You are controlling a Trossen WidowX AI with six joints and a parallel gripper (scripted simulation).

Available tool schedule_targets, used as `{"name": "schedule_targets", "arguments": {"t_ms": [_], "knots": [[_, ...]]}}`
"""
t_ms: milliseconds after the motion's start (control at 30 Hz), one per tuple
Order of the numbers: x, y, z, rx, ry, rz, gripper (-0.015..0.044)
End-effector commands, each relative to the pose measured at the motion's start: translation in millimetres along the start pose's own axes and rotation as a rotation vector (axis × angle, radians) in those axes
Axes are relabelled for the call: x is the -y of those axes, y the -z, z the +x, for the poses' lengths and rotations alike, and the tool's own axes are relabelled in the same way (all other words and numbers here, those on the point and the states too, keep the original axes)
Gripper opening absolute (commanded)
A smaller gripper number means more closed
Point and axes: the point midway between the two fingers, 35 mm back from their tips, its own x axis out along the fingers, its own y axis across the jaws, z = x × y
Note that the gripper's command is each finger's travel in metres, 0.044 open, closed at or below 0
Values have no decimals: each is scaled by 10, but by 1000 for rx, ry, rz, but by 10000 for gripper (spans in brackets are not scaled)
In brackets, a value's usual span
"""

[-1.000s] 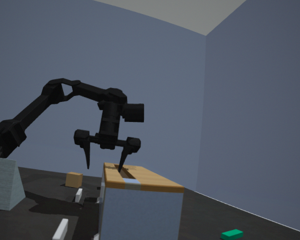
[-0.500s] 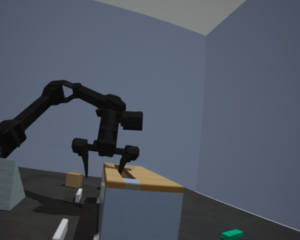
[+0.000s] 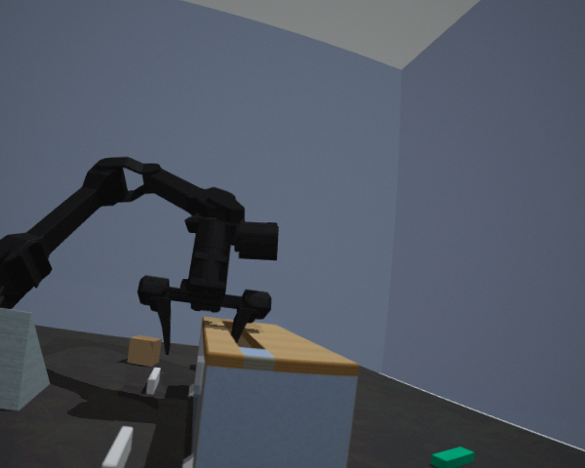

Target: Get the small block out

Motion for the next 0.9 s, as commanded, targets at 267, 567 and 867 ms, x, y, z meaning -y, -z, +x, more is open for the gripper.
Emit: {"name": "schedule_targets", "arguments": {"t_ms": [267, 567, 867], "knots": [[-10, 302, 115, -2, -3, -1, 400], [-12, 518, 192, -3, -3, -1, 400], [-13, 737, 268, -4, -3, -1, 400]]}}
